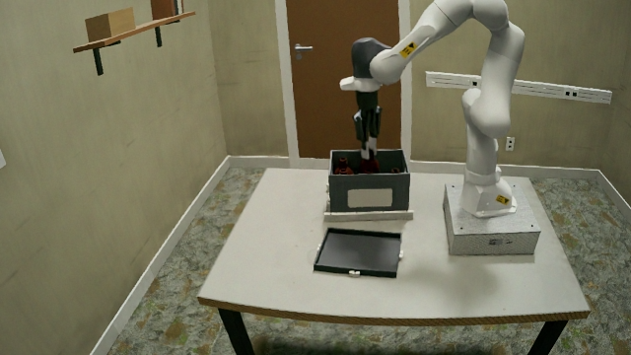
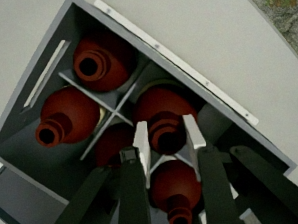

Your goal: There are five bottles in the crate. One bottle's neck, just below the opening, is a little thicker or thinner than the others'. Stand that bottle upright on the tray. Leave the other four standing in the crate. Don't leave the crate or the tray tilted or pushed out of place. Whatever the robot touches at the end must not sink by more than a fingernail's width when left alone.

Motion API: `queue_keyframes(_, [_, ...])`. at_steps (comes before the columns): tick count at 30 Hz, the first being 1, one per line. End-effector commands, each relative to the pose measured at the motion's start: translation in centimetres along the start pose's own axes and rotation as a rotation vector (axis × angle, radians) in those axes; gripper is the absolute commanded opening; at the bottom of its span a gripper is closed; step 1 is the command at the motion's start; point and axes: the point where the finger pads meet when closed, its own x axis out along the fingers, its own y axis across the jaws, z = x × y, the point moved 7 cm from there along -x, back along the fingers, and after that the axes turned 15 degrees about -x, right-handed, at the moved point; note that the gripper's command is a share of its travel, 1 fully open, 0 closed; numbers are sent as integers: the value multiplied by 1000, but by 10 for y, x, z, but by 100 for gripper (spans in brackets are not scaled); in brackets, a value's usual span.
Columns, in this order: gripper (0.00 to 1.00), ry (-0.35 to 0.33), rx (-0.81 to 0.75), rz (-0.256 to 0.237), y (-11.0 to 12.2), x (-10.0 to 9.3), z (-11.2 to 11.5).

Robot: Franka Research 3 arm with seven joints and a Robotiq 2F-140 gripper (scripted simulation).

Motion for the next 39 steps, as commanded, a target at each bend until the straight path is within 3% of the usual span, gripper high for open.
queue_keyframes(1, [10,11,3,-1,0,-5,-4])
queue_keyframes(39, [10,11,3,-1,1,-40,-7])
